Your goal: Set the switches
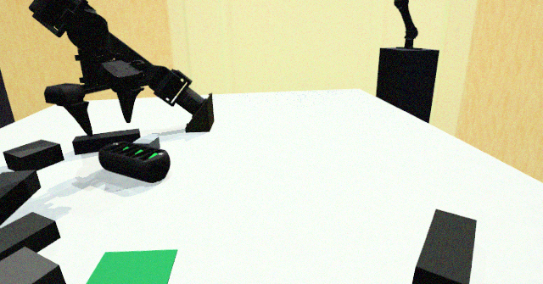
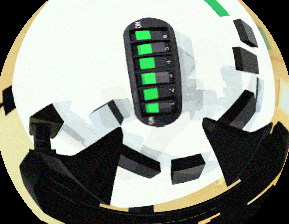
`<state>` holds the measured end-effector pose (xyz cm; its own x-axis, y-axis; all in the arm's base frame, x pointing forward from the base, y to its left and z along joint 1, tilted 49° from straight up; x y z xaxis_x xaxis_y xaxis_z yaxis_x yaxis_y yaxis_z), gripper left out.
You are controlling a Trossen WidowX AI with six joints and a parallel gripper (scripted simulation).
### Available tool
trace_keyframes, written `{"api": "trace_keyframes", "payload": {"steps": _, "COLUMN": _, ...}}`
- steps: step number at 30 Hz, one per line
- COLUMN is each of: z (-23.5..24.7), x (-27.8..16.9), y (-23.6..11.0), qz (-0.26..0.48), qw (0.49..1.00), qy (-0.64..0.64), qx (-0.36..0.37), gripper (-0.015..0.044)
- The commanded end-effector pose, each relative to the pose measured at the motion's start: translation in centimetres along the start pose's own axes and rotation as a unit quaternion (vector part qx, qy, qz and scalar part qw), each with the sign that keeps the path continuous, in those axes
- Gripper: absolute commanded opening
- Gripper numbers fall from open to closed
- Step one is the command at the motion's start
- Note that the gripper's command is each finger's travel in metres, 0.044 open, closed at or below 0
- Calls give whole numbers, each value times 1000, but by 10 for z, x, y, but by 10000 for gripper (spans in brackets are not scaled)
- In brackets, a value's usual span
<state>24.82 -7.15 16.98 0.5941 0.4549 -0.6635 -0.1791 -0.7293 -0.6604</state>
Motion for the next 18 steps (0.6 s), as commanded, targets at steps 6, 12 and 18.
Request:
{"api": "trace_keyframes", "payload": {"steps": 6, "z": 0, "x": 0, "y": 15, "qz": 2, "qw": 1000, "qy": -4, "qx": -1, "gripper": 440}}
{"api": "trace_keyframes", "payload": {"steps": 12, "z": 0, "x": 0, "y": 24, "qz": 2, "qw": 1000, "qy": -4, "qx": -1, "gripper": 440}}
{"api": "trace_keyframes", "payload": {"steps": 18, "z": 0, "x": 0, "y": 34, "qz": 2, "qw": 1000, "qy": -4, "qx": -1, "gripper": 440}}
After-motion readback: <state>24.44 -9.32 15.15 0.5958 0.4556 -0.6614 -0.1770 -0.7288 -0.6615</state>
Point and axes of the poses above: the point midway between the two fingers, 35 mm back from their tips, its own y axis out along the fingers, its own z axis across the jaws, x = y × z, the point moved 4 cm from there along -y, back along the fingers, and after that the axes turned 2 degrees about -y, right-handed, at the moved point
